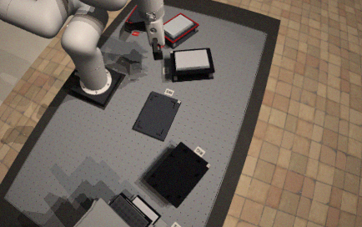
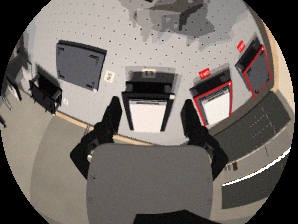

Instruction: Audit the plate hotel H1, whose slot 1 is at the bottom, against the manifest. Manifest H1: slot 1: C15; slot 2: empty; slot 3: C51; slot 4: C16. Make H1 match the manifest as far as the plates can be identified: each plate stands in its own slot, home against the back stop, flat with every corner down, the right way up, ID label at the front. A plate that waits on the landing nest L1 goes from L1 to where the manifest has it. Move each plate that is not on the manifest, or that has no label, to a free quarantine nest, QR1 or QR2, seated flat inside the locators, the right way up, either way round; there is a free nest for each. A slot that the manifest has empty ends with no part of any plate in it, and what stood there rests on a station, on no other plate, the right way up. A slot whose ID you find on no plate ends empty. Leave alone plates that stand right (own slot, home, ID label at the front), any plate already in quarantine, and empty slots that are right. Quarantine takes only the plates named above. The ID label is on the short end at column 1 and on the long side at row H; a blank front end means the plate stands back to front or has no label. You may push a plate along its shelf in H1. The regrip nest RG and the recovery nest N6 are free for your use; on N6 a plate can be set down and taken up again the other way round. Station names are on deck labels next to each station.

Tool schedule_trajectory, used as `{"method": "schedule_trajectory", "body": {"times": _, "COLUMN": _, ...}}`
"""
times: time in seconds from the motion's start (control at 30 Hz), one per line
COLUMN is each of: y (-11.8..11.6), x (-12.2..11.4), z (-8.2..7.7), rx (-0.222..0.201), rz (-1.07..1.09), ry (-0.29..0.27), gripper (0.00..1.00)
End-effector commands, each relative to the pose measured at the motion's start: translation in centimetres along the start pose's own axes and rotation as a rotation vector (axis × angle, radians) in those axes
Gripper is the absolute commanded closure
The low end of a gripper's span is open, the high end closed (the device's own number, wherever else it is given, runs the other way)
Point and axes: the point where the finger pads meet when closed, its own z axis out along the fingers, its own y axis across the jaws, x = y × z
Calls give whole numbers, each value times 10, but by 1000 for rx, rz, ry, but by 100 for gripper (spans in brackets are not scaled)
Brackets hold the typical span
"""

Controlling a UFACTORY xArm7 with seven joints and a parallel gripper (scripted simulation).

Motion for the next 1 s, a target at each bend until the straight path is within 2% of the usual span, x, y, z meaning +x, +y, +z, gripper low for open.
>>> {"method": "schedule_trajectory", "body": {"times": 0.0, "y": 1, "x": -1, "z": 6, "rx": -1, "rz": -1, "ry": -2, "gripper": 0}}
{"method": "schedule_trajectory", "body": {"times": 0.63, "y": 1, "x": -1, "z": 34, "rx": -1, "rz": -1, "ry": -2, "gripper": 0}}
{"method": "schedule_trajectory", "body": {"times": 0.97, "y": 1, "x": -1, "z": 34, "rx": -1, "rz": -1, "ry": -2, "gripper": 0}}
